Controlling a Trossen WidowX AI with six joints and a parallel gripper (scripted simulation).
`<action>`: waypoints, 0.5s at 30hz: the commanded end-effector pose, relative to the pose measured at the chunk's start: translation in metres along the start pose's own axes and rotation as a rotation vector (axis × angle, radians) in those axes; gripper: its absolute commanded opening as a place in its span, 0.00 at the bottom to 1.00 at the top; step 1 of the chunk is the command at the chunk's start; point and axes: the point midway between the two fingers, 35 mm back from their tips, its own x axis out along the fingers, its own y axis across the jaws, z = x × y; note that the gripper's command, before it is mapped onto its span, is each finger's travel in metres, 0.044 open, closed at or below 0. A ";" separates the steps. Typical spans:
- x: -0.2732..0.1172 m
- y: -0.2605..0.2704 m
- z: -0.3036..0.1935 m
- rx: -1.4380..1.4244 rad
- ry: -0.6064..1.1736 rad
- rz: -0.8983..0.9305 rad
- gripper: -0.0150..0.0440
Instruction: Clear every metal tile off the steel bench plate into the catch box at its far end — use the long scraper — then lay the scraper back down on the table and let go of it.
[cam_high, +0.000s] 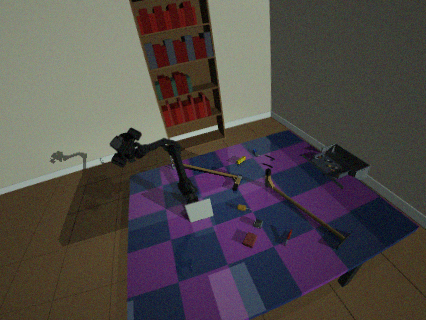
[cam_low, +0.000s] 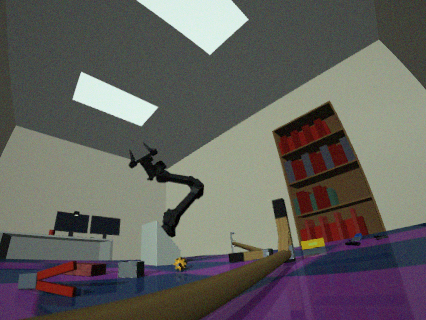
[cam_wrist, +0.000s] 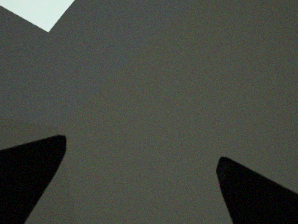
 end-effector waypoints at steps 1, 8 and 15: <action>-0.012 0.000 0.016 0.005 -0.040 0.003 1.00; -0.036 -0.003 0.043 0.013 -0.112 0.000 1.00; -0.061 -0.004 0.067 0.017 -0.181 -0.002 1.00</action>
